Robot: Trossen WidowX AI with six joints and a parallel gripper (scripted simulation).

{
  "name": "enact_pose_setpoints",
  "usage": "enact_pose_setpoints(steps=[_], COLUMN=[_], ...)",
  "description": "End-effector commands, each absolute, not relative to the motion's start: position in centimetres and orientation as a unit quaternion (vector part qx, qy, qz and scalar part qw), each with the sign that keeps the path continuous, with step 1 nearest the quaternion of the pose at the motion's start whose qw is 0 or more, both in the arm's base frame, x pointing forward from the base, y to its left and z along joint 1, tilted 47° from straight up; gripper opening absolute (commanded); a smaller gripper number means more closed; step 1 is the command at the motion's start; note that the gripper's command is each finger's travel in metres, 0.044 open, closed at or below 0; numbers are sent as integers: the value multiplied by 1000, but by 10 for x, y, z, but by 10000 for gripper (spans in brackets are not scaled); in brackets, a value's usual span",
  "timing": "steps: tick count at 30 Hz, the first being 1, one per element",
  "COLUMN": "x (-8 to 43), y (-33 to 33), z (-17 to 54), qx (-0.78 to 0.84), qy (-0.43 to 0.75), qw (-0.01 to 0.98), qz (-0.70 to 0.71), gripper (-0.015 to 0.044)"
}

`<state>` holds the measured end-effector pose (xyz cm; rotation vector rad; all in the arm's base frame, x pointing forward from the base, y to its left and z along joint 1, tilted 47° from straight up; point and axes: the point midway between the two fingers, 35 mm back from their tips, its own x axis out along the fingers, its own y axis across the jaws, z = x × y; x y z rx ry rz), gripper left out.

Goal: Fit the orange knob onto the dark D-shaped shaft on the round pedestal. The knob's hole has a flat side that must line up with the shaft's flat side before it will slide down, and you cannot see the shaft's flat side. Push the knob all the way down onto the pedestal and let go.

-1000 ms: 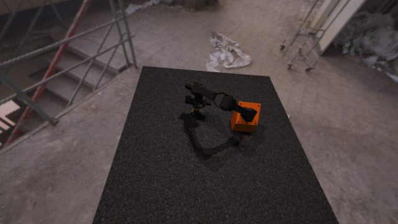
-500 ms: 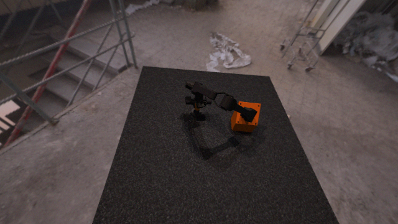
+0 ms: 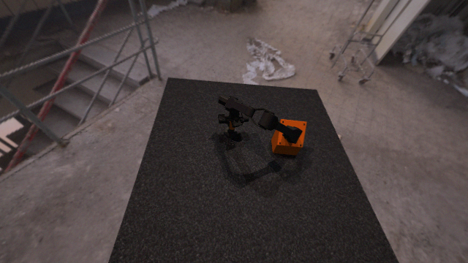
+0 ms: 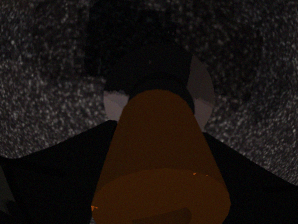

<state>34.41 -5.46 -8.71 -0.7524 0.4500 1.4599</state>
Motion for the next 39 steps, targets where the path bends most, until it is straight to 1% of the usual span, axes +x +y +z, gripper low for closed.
enact_pose_setpoints(steps=[1,18,26,39], x=[347,346,346,345], y=[-56,-57,-57,-53], z=[-85,-84,-86,-88], qx=[-335,-335,-403,-402], qy=[197,197,128,128], qw=[659,659,620,620], qz=[644,644,661,661], gripper=[0,0,0,0])
